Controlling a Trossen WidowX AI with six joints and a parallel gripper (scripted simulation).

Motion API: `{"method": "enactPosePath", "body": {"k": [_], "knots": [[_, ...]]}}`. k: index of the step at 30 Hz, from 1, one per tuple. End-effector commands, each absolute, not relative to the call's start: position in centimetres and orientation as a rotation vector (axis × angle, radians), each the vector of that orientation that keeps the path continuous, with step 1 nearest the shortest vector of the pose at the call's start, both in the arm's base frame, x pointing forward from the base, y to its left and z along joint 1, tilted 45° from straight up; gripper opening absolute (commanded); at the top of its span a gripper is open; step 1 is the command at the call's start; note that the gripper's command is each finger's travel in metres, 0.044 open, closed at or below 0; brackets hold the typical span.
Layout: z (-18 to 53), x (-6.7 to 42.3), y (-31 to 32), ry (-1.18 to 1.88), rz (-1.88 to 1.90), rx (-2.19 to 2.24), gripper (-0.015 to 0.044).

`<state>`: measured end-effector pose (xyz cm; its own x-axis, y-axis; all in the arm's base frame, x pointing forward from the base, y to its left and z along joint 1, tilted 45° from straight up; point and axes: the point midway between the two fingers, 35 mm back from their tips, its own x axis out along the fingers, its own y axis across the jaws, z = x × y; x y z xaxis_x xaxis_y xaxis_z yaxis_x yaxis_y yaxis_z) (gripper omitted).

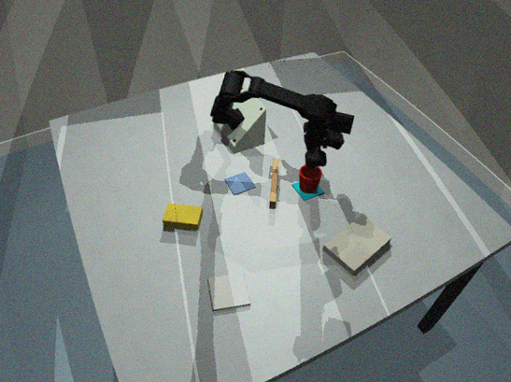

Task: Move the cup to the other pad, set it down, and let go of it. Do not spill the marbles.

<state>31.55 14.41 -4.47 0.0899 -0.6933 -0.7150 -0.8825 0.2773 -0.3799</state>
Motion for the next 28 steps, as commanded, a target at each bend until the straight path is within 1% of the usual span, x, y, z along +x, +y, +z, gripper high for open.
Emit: {"method": "enactPosePath", "body": {"k": [1,4,21,28], "knots": [[-4.5,31.5,14.4,1.653,0.267,-1.470,0.0364],[-4.1,31.5,14.8,1.653,0.267,-1.469,0.0440],[-0.2,31.3,18.6,1.654,0.267,-1.461,0.0440],[-0.1,31.3,18.7,1.646,0.270,-1.468,0.0440]]}}
